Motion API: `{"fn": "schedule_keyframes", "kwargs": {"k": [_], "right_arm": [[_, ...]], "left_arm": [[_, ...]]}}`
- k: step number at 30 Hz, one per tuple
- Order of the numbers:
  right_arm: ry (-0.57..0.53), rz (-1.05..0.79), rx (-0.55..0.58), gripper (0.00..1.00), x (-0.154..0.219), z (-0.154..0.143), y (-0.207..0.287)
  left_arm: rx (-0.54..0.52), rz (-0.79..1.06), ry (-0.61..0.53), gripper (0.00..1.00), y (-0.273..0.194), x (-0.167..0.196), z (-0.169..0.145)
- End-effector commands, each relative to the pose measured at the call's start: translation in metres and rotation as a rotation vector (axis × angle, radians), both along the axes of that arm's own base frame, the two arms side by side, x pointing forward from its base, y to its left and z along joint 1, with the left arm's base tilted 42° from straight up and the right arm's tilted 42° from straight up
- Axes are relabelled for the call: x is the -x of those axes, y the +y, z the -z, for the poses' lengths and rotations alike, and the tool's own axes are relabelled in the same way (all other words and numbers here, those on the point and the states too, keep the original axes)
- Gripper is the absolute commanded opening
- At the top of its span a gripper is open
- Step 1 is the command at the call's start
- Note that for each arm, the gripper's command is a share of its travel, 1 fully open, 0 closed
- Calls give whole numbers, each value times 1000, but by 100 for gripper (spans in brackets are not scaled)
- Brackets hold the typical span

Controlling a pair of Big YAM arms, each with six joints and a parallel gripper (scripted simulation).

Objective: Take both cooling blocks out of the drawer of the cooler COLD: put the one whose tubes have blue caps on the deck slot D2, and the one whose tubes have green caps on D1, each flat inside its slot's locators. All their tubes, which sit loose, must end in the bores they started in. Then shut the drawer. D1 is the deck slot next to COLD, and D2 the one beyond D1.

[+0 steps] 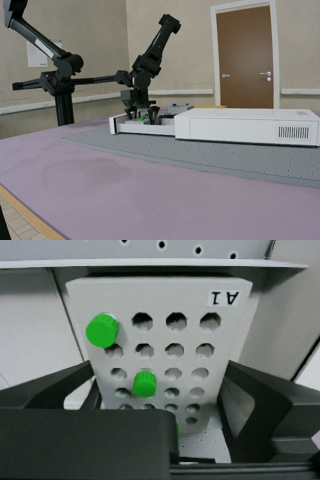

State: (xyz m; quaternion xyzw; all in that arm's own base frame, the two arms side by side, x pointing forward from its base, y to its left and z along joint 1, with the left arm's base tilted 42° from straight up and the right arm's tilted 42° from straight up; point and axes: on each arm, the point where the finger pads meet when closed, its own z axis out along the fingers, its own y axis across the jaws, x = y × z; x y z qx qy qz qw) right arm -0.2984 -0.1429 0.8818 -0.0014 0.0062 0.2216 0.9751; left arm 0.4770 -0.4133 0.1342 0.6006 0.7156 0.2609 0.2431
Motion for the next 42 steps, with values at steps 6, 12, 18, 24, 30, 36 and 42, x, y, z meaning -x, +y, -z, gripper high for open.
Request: {"fn": "schedule_keyframes", "kwargs": {"k": [6,12,18,24,30,36,42], "right_arm": [[-16,1,-7,0,10,-1,-6],[-16,1,-7,0,10,-1,-6],[-16,1,-7,0,10,-1,-6],[-16,1,-7,0,10,-1,-6],[-16,1,-7,0,10,-1,-6],[-16,1,-7,0,10,-1,-6],[-16,1,-7,0,10,-1,-6]], "left_arm": [[33,12,-22,0,-14,0,-17],[55,14,-40,0,-22,6,-37],[58,12,-43,0,-22,7,-41],[55,11,-42,0,-22,9,-43],[54,9,-41,0,-22,11,-45],[55,6,-39,0,-22,13,-48],[55,5,-38,0,-23,14,-49]]}}
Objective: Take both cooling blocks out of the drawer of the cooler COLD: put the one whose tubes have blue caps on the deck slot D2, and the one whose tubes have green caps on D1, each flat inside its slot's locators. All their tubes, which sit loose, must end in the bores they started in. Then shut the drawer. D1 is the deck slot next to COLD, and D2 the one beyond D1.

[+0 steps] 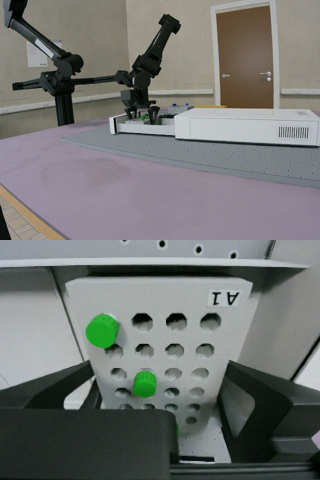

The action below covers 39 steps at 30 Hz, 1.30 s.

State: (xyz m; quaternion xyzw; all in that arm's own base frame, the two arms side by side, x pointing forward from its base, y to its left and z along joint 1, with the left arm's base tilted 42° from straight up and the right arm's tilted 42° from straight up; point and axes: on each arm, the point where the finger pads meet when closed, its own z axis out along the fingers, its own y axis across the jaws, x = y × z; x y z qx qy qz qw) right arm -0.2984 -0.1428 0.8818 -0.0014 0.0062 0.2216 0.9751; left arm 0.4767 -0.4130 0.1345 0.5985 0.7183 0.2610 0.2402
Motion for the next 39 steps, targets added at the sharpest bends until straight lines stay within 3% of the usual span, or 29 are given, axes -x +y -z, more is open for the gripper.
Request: {"fn": "schedule_keyframes", "kwargs": {"k": [1,39], "right_arm": [[-16,1,-7,0,10,-1,-6],[-16,1,-7,0,10,-1,-6]], "left_arm": [[56,13,-43,0,-23,14,-49],[29,-10,-13,0,-23,20,-54]]}}
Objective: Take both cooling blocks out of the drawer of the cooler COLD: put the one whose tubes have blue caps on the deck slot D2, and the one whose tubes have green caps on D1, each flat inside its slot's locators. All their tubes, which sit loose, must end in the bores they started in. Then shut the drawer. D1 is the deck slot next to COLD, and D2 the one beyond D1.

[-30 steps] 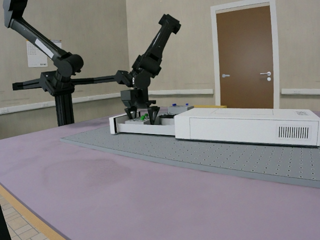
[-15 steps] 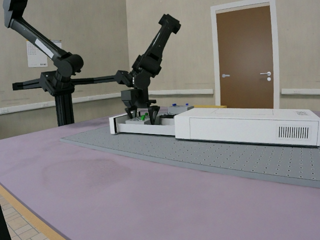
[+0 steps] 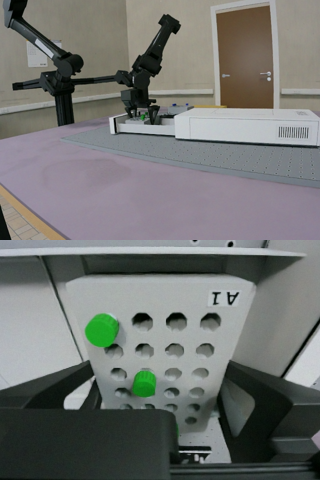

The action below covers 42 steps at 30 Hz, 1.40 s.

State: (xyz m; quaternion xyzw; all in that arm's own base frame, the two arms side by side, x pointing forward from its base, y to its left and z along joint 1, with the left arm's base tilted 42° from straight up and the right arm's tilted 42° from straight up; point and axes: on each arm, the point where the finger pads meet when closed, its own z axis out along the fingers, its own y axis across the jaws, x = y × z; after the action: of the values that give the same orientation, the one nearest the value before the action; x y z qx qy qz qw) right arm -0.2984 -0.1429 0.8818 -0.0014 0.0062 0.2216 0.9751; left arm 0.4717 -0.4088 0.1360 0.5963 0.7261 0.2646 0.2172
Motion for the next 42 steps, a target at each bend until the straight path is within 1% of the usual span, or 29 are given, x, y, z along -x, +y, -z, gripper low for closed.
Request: {"fn": "schedule_keyframes", "kwargs": {"k": [1,20,42], "right_arm": [[-16,1,-7,0,10,-1,-6],[-16,1,-7,0,10,-1,-6],[-16,1,-7,0,10,-1,-6]], "left_arm": [[56,15,-44,0,-27,15,-53],[39,3,-22,0,-27,16,-54],[20,-15,11,0,-29,38,-78]]}}
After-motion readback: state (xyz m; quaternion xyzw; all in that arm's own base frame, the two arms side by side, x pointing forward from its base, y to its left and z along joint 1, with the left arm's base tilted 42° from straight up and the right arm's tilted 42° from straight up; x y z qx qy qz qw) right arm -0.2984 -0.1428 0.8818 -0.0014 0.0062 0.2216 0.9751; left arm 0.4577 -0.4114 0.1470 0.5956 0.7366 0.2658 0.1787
